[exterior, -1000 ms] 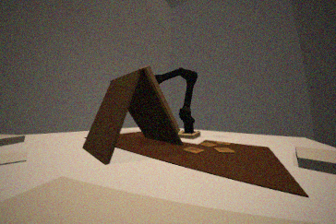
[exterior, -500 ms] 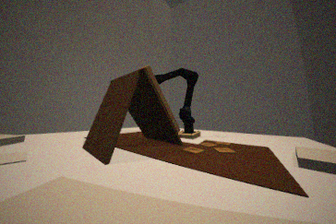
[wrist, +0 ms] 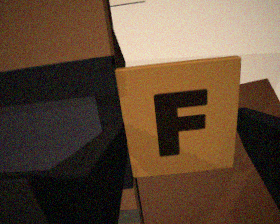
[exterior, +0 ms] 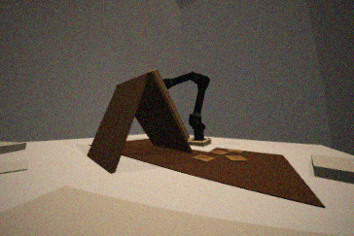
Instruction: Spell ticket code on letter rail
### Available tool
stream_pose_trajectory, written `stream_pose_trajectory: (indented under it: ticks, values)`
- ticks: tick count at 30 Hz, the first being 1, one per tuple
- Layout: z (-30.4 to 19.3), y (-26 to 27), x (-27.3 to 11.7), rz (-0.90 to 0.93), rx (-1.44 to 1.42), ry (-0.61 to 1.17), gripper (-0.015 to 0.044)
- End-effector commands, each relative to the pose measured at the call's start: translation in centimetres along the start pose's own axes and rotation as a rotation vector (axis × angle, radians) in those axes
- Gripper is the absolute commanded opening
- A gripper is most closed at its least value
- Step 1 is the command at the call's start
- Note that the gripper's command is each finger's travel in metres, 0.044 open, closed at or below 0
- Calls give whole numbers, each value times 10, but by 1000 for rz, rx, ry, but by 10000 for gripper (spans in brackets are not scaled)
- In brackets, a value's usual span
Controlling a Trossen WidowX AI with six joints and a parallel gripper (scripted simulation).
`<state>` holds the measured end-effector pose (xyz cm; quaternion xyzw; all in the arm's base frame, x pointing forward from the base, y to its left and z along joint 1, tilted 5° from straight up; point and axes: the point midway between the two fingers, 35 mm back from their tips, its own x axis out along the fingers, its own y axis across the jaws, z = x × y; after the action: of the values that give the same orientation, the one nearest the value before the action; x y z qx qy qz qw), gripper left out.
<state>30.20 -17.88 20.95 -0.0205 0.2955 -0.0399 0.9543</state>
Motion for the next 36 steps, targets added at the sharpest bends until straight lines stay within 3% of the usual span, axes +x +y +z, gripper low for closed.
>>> stream_pose_trajectory:
  ticks: [1,36]
  values:
    - [-2,3,1,-1,6,4,0]
    - [-1,20,1,0,8,3,0]
